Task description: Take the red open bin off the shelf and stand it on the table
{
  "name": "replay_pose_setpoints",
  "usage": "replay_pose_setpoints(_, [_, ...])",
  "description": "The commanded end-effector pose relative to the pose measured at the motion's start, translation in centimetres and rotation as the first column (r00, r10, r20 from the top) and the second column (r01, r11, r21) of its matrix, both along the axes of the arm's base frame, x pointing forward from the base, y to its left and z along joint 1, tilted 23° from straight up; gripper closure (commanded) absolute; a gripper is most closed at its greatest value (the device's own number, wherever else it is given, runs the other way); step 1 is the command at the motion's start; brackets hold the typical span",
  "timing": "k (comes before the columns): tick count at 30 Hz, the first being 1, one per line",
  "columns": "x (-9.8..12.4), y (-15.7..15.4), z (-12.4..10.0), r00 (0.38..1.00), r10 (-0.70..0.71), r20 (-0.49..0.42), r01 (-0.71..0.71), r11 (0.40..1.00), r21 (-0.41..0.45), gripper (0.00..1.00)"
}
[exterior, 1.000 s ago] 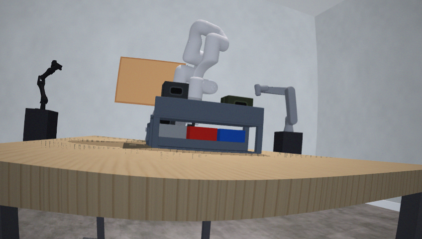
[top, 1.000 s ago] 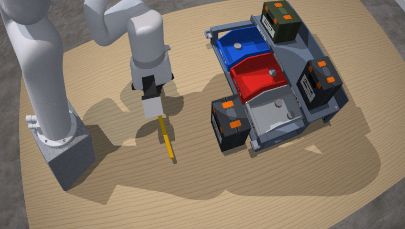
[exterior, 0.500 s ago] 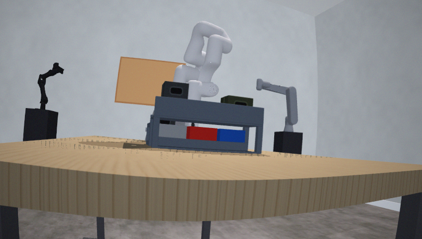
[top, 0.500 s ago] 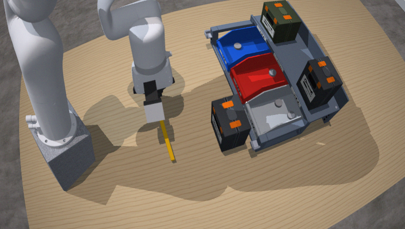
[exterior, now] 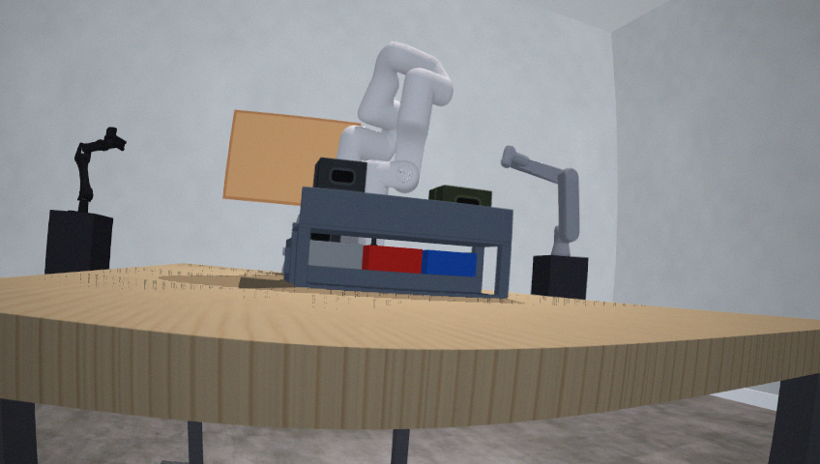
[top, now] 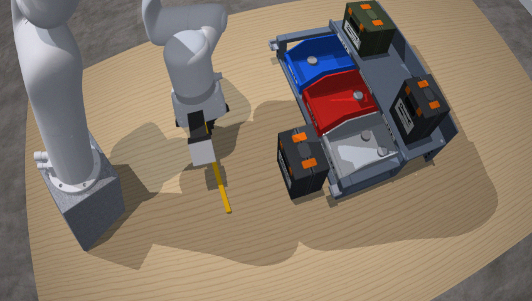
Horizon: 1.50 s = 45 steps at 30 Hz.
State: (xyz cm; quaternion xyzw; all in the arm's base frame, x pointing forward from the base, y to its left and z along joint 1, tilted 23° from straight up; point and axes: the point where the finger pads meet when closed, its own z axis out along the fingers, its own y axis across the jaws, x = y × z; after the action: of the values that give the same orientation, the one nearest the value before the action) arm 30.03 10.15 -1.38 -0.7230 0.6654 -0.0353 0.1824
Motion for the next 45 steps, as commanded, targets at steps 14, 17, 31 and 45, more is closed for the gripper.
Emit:
replay_pose_setpoints(14, [0.10, 0.03, -0.26, 0.999, -0.006, 0.034, 0.006, 1.000, -0.002, 0.00])
replay_pose_setpoints(17, [0.10, 0.03, -0.26, 0.999, -0.006, 0.034, 0.006, 1.000, -0.002, 0.00])
replay_pose_setpoints(31, [0.10, 0.03, -0.26, 0.999, -0.006, 0.034, 0.006, 1.000, -0.002, 0.00])
replay_pose_setpoints(45, [0.10, 0.03, -0.26, 0.999, -0.006, 0.034, 0.006, 1.000, -0.002, 0.00])
